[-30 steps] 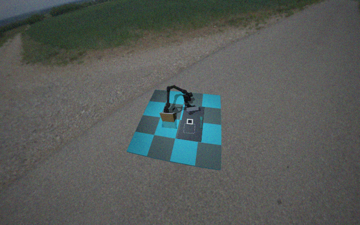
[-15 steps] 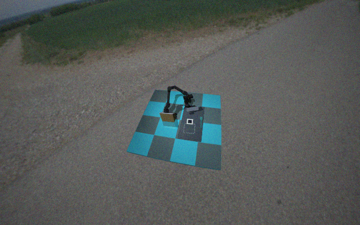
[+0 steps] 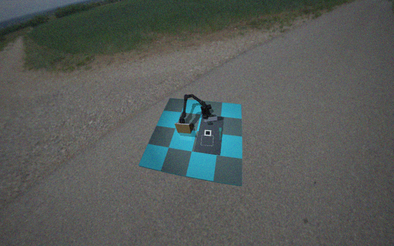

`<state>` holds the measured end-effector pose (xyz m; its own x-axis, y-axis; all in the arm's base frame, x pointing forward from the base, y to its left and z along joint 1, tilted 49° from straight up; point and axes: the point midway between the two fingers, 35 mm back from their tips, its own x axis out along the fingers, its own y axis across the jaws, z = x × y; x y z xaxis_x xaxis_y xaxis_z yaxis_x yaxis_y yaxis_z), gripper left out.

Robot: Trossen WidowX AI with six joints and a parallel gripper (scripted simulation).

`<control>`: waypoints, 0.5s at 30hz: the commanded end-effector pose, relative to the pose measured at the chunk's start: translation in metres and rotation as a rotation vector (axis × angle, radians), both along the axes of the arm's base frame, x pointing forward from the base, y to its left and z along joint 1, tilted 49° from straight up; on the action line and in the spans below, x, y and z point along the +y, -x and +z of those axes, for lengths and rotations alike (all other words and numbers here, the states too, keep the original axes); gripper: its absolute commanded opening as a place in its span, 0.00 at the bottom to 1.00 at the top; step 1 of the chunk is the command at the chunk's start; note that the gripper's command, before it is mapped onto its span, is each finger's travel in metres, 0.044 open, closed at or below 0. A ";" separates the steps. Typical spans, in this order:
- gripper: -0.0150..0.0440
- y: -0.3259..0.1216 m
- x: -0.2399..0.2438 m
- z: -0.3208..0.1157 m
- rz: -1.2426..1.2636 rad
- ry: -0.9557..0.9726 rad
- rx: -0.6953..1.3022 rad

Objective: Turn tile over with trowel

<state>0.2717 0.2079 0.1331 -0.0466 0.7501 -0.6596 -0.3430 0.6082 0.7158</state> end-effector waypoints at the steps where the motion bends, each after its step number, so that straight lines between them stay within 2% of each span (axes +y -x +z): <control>1: 0.42 -0.004 -0.006 -0.007 -0.002 -0.003 0.001; 15: 0.42 -0.016 -0.029 -0.034 -0.002 -0.001 0.002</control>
<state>0.2855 0.1846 0.1064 -0.0461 0.7563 -0.6526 -0.3453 0.6010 0.7209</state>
